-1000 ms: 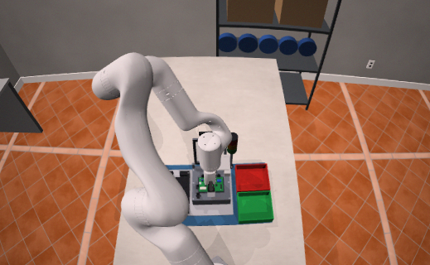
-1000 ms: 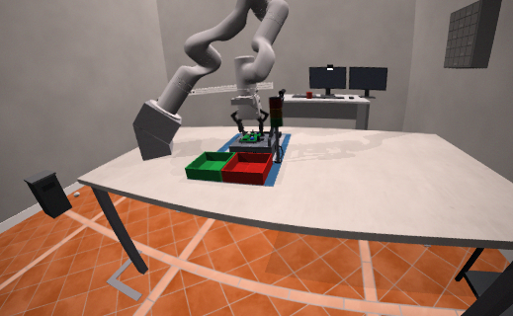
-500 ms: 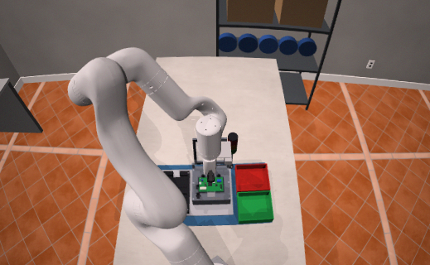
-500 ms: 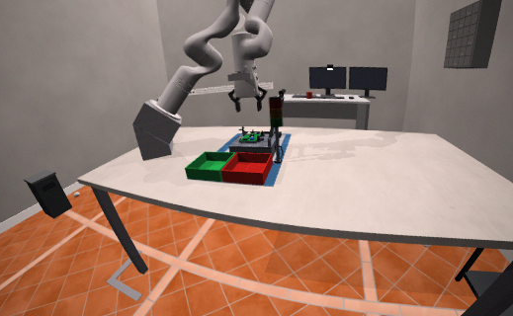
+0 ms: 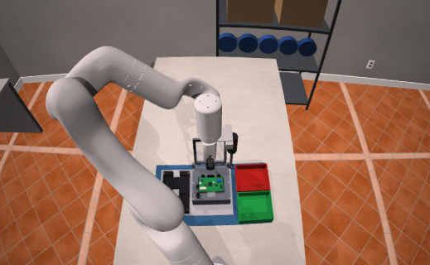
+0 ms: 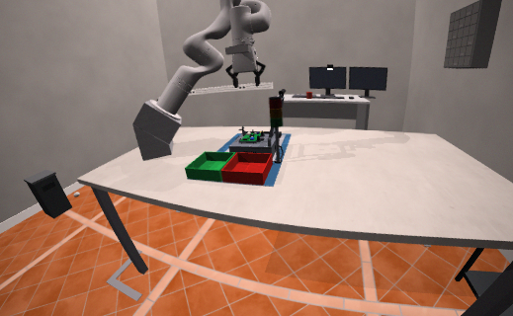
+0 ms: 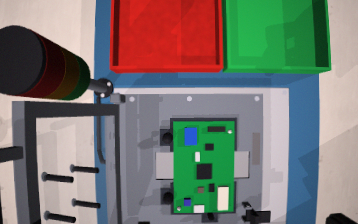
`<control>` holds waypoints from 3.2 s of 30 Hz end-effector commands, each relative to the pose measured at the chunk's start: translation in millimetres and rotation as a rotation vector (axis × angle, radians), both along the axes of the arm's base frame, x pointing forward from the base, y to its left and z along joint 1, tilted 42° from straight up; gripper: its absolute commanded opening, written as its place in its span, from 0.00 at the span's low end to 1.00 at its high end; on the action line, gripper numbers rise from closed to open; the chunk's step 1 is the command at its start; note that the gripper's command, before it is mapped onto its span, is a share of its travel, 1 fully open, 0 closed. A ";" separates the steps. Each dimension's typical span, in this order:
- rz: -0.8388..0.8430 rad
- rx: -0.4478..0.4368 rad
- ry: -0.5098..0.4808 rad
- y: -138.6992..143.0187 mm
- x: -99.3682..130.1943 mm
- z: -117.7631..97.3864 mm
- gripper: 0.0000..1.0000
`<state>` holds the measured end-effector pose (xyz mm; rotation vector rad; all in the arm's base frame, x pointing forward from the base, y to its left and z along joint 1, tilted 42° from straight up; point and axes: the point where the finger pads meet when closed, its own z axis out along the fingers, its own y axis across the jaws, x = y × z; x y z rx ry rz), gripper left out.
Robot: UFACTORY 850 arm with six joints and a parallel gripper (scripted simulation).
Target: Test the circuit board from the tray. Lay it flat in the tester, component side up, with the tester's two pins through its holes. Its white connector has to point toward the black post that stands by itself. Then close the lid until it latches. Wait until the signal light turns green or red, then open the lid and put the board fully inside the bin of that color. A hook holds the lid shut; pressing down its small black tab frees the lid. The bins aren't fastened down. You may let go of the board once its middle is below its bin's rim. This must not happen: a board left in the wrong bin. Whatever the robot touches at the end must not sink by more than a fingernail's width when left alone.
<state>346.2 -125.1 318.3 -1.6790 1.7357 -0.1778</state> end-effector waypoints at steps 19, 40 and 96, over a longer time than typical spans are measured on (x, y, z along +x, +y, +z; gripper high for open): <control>0.003 0.003 0.001 -10.3 -16.3 23.1 0.52; 0.003 0.003 0.001 -29.5 91.2 94.8 0.52; 0.003 0.003 0.001 -20.7 120.8 81.1 0.52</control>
